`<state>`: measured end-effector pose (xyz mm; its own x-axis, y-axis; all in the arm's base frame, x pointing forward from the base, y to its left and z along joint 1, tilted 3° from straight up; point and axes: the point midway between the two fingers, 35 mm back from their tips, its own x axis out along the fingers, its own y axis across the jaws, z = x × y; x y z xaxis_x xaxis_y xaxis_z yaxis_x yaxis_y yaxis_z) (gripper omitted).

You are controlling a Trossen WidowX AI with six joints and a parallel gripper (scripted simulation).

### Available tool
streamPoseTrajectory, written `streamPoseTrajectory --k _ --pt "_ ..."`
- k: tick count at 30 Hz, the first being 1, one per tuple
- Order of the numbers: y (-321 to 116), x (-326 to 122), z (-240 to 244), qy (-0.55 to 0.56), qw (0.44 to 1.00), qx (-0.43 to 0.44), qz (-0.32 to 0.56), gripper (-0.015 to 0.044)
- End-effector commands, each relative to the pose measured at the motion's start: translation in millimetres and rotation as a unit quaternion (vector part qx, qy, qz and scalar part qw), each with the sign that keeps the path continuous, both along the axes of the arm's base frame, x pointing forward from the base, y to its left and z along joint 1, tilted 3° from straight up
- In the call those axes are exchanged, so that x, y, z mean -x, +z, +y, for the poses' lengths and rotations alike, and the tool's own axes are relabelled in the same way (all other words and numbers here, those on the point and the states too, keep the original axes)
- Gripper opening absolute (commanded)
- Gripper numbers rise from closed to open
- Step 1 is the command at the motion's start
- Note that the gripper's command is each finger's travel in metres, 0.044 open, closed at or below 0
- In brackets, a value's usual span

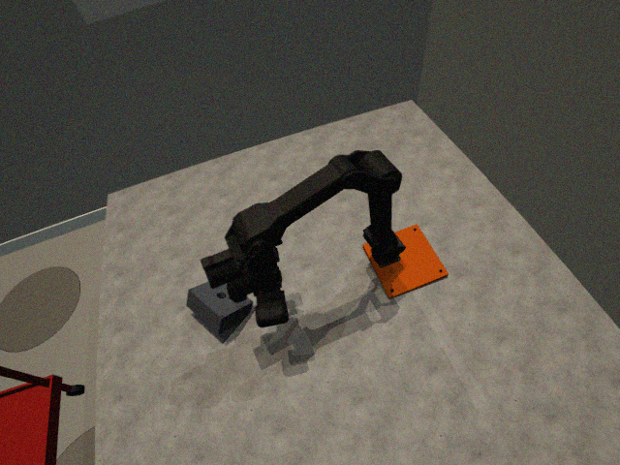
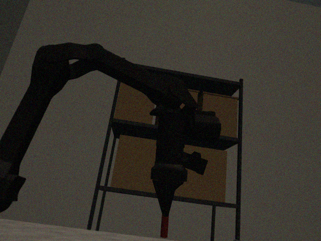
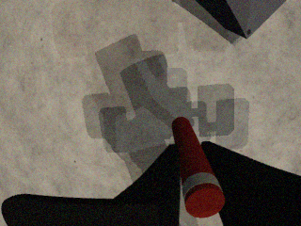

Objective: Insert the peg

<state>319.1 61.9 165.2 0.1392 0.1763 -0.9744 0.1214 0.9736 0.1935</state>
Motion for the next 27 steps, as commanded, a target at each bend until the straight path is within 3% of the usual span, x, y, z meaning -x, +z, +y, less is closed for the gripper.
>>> streamPoseTrajectory --k 1,27 --pt "1 -2 -3 -0.014 1.0 -0.01 -0.003 0.0" --pt "5 -19 -31 -0.11 0.992 -0.066 -0.021 0.0"
